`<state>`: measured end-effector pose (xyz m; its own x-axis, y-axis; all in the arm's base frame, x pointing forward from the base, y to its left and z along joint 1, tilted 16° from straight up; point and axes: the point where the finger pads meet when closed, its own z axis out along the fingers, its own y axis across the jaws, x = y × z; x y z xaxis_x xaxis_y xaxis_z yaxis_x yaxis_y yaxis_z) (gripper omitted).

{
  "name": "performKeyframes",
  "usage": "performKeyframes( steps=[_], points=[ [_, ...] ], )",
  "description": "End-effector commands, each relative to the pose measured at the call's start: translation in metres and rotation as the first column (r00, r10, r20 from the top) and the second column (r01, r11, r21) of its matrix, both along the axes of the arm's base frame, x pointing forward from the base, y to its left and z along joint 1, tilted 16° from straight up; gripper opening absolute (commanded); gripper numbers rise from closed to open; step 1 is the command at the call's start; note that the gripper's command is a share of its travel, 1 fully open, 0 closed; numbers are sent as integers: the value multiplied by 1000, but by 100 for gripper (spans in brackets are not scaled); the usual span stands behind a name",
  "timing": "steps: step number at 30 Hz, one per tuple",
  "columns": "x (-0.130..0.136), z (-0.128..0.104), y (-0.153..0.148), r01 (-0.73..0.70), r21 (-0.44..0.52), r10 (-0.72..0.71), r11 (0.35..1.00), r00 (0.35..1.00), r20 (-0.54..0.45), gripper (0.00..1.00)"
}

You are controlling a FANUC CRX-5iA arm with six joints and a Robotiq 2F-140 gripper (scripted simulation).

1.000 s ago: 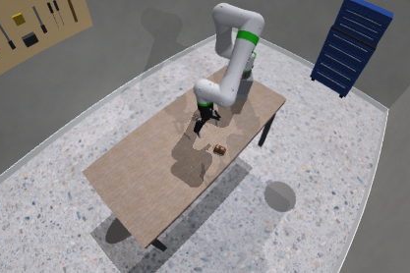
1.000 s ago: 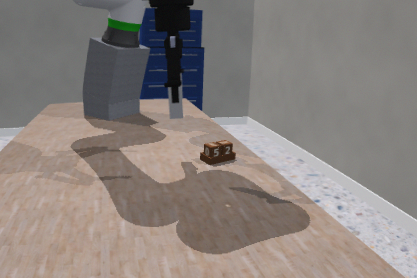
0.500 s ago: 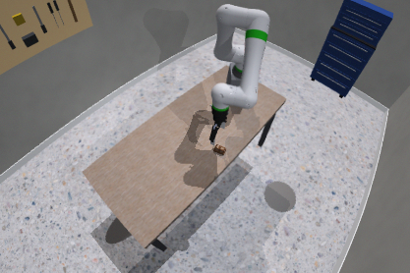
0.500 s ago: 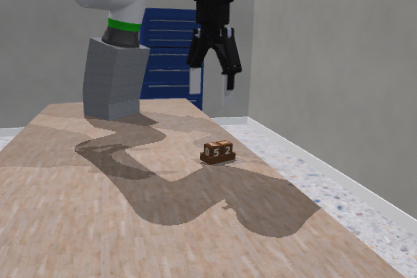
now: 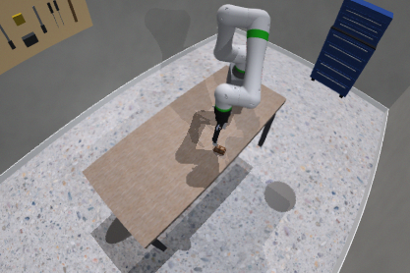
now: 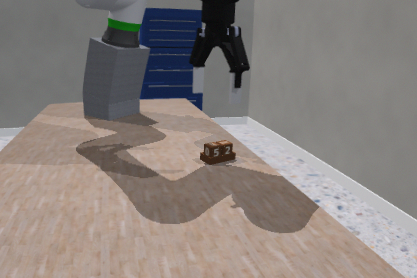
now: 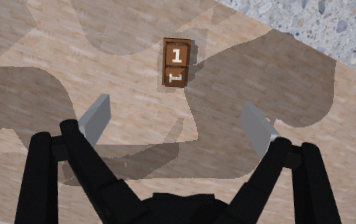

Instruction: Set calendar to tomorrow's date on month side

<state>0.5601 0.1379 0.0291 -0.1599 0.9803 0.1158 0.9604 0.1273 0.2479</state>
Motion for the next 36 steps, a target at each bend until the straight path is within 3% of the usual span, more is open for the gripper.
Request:
performKeyframes(
  steps=[1, 7, 15, 18, 20, 24, 36],
  points=[
    [0, 0, 0, 0, 0, 0, 1000, 1000, 0, 100],
    [0, 0, 0, 48, 11, -48, 999, 999, -7, 100],
    [1, -3, 0, 302, 64, -298, 951, 953, -58, 100],
    [1, -3, 1, 309, 65, -305, 949, 950, -59, 100],
    [1, -4, 1, 422, 85, -415, 903, 906, -87, 100],
    [2, -5, 1, 488, 95, -479, 867, 871, -105, 100],
    [2, -8, 1, 744, 123, -719, 657, 668, -192, 100]
  ],
)
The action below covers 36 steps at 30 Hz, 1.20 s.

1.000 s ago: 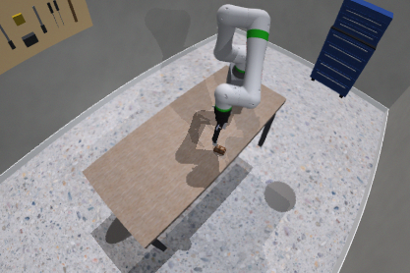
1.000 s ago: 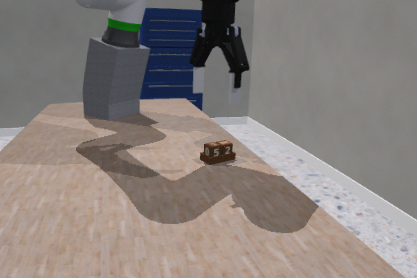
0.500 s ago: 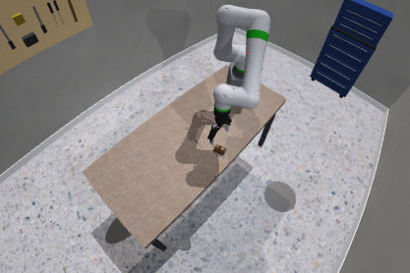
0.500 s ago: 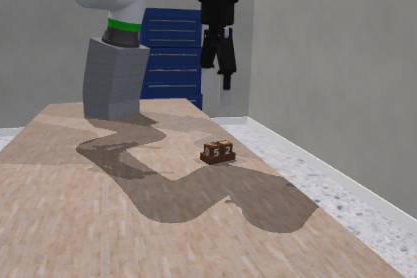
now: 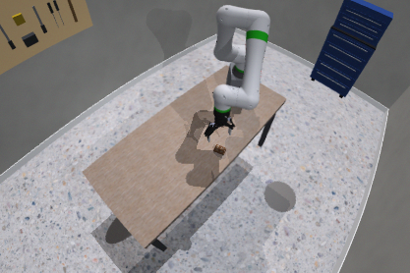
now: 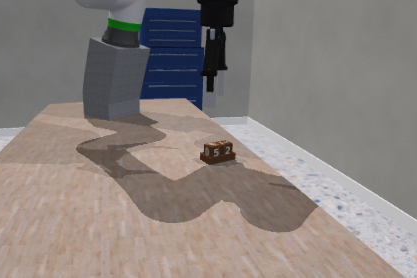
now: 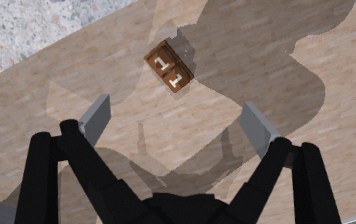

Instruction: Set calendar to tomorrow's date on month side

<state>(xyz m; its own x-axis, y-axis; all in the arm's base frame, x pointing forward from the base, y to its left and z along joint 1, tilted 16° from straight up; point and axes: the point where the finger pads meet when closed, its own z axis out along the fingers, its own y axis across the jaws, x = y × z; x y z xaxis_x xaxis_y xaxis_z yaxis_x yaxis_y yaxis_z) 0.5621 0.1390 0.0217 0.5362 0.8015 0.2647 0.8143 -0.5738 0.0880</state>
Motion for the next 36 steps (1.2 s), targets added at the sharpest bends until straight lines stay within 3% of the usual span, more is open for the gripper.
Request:
performKeyframes(
  steps=[1, 10, 14, 16, 18, 25, 31, 34, 35, 36],
  points=[
    [1, -1, 0, 171, 20, -170, 985, 985, -24, 100],
    [1, -4, 1, 385, 61, -380, 921, 922, -72, 100],
    [2, -5, 1, 503, 80, -494, 861, 863, -104, 100],
    [2, -5, 1, 503, 80, -494, 861, 863, -104, 100],
    [2, -6, 1, 592, 91, -580, 801, 804, -132, 100],
    [2, -8, 1, 716, 104, -696, 690, 696, -175, 100],
    [3, -10, 1, 838, 108, -807, 535, 545, -229, 100],
    [3, -10, 1, 843, 108, -811, 528, 537, -231, 100],
    [3, -11, 2, 891, 106, -853, 441, 453, -258, 100],
    [3, -11, 2, 892, 106, -854, 439, 451, -259, 100]
  ],
)
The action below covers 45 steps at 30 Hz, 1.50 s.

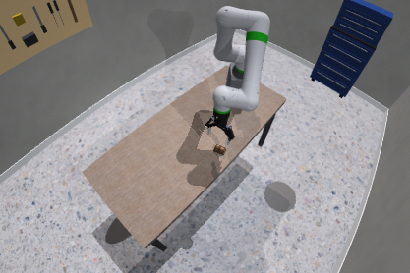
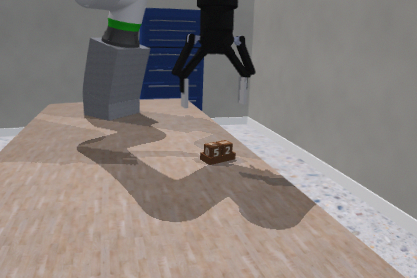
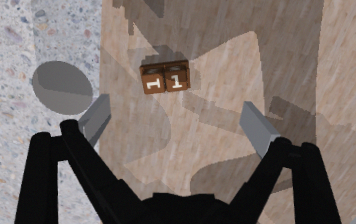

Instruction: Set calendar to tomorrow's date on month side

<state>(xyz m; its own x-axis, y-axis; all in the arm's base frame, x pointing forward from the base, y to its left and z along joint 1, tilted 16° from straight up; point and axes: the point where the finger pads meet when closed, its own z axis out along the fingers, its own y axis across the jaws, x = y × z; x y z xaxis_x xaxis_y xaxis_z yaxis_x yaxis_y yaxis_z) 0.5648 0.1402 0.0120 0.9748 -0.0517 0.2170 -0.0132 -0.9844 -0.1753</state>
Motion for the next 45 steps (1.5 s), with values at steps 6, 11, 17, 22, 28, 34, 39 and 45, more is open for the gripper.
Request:
performKeyframes(
  steps=[6, 11, 17, 22, 28, 34, 39, 45],
  points=[
    [1, -3, 1, 303, 47, -300, 952, 952, -53, 100],
    [1, -4, 1, 433, 69, -427, 899, 900, -85, 100],
    [1, -6, 1, 563, 88, -552, 822, 825, -123, 100],
    [2, -7, 1, 676, 101, -658, 730, 735, -161, 100],
    [2, -9, 1, 789, 108, -763, 605, 613, -206, 100],
    [3, -11, 2, 877, 107, -841, 469, 480, -250, 100],
    [3, -12, 2, 925, 102, -882, 365, 379, -281, 100],
    [3, -13, 2, 971, 90, -917, 221, 238, -320, 100]
  ],
)
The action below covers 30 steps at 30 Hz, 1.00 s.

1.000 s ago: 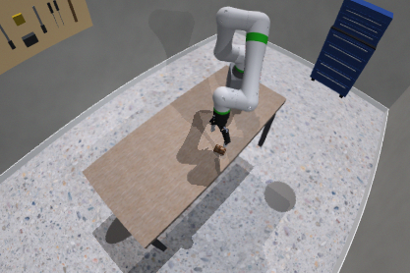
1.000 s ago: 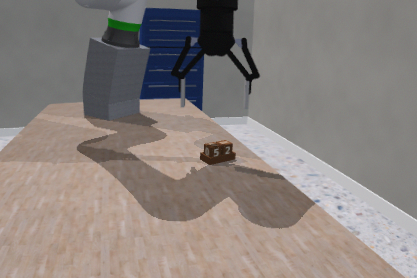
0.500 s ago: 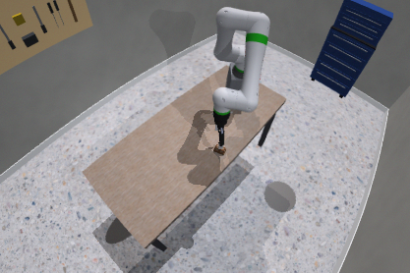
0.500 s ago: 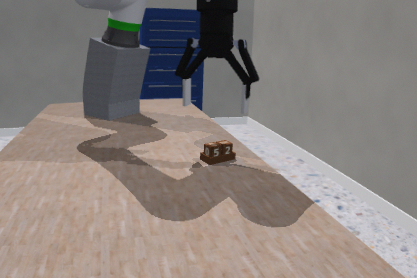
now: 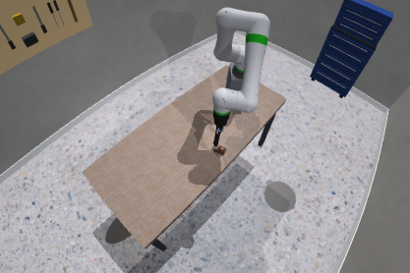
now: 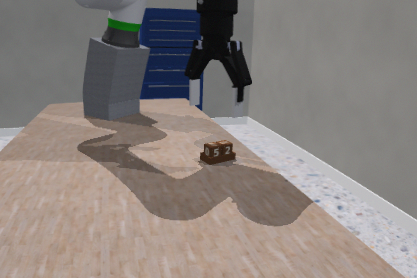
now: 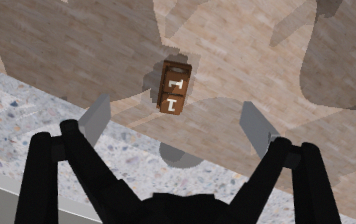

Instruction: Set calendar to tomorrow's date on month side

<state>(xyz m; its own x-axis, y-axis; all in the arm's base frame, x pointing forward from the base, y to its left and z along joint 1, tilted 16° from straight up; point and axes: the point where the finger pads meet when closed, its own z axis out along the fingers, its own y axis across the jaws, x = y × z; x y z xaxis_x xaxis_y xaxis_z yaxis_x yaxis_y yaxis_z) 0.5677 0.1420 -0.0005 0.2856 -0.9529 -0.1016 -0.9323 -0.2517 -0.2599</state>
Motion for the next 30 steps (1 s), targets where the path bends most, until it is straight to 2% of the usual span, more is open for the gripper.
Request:
performKeyframes(
  steps=[1, 7, 8, 30],
  points=[
    [0, -1, 0, 117, 9, -117, 993, 993, -14, 100],
    [0, -1, 0, 127, 11, -127, 992, 992, -16, 100],
    [0, -1, 0, 127, 11, -127, 992, 992, -16, 36],
    [0, -1, 0, 127, 11, -127, 992, 992, -16, 36]
  ],
)
